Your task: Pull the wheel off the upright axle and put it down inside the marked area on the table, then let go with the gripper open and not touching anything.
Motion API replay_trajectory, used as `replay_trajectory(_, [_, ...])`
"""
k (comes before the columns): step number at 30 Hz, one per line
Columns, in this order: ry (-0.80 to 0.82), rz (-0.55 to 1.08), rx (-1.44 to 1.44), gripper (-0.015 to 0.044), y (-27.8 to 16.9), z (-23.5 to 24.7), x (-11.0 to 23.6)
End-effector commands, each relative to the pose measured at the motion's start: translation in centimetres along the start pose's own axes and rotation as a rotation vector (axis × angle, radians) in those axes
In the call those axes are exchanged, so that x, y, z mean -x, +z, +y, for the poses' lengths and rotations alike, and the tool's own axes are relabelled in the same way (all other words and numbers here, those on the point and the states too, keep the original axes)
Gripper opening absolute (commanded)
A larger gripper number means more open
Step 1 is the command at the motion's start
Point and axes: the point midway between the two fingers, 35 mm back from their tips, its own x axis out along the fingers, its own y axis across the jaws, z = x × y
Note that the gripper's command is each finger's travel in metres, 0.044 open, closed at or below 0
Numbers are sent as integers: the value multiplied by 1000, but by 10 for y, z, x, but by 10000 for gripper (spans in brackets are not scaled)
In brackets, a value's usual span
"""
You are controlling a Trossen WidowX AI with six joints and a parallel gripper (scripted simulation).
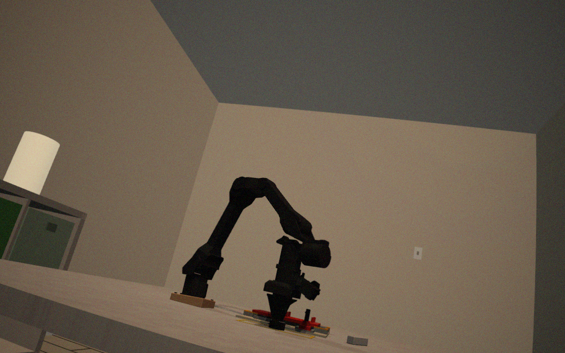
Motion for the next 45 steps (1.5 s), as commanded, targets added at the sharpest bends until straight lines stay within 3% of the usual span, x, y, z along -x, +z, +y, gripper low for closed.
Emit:
replay_trajectory(1, [1, 2, 0, 105, 0, 0, 0])
replay_trajectory(8, [1, 2, 0, 289, 0, 0, 3])
replay_trajectory(15, [-4, -1, 0, 300, 0, 0, 58])
replay_trajectory(20, [-4, -1, 0, 300, 0, 0, 60])
replay_trajectory(26, [-1, 1, -1, 440, -38, 18, 83])
replay_trajectory(31, [-1, 6, 0, 440, -79, 35, 104])
replay_trajectory(45, [-1, 6, 0, 440, -81, 36, 105])
